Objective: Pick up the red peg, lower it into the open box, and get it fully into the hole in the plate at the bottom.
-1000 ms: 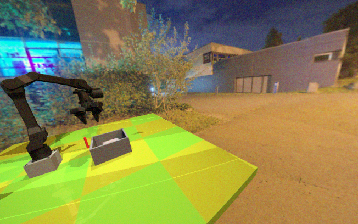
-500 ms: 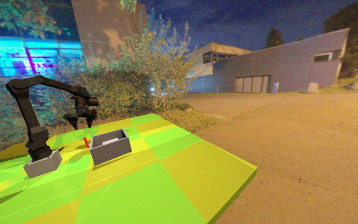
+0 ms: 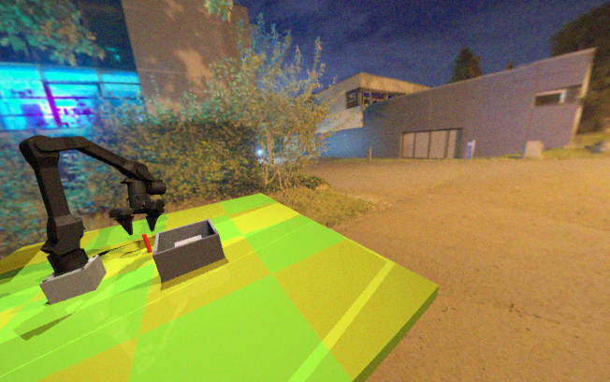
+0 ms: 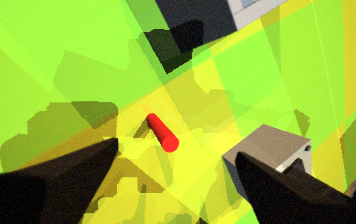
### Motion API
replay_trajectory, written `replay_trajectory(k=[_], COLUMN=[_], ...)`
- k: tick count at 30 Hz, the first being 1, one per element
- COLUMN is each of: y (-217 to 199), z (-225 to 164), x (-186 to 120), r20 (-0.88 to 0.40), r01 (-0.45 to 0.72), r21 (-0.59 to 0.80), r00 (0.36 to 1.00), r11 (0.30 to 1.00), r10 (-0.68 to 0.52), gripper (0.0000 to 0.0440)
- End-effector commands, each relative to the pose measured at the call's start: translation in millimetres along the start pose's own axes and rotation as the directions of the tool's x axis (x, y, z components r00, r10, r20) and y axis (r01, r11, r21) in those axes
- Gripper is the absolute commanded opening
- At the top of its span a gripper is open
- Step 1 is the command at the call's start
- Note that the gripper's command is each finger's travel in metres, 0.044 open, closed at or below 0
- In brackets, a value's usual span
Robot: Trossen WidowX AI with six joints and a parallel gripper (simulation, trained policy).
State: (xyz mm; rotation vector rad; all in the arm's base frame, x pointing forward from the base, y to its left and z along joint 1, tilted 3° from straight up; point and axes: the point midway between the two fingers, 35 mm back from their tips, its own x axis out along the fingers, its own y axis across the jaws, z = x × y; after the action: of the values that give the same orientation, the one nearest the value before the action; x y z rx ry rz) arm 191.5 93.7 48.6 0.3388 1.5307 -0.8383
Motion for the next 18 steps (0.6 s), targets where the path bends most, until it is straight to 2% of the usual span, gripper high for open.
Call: replay_trajectory(k=[1, 12, 14, 18], y=[2.3, 14.9, 15.4, 15.7], z=[-1.7, -3.1, -4.1, -6.2], x=[13.1, 54.8, 60.7, 71.0], r20=[0.014, 0.047, 0.046, 0.035], r01=[0.003, -0.038, -0.037, -0.029], r21=[-0.004, -0.016, -0.02, -0.019], r00=[1.0, 0.998, 0.998, 0.999], r11=[1.0, 0.999, 0.999, 0.999], r10=[-0.003, 0.038, 0.038, 0.03], gripper=[0.044, 0.0431, 0.0395, 0.029])
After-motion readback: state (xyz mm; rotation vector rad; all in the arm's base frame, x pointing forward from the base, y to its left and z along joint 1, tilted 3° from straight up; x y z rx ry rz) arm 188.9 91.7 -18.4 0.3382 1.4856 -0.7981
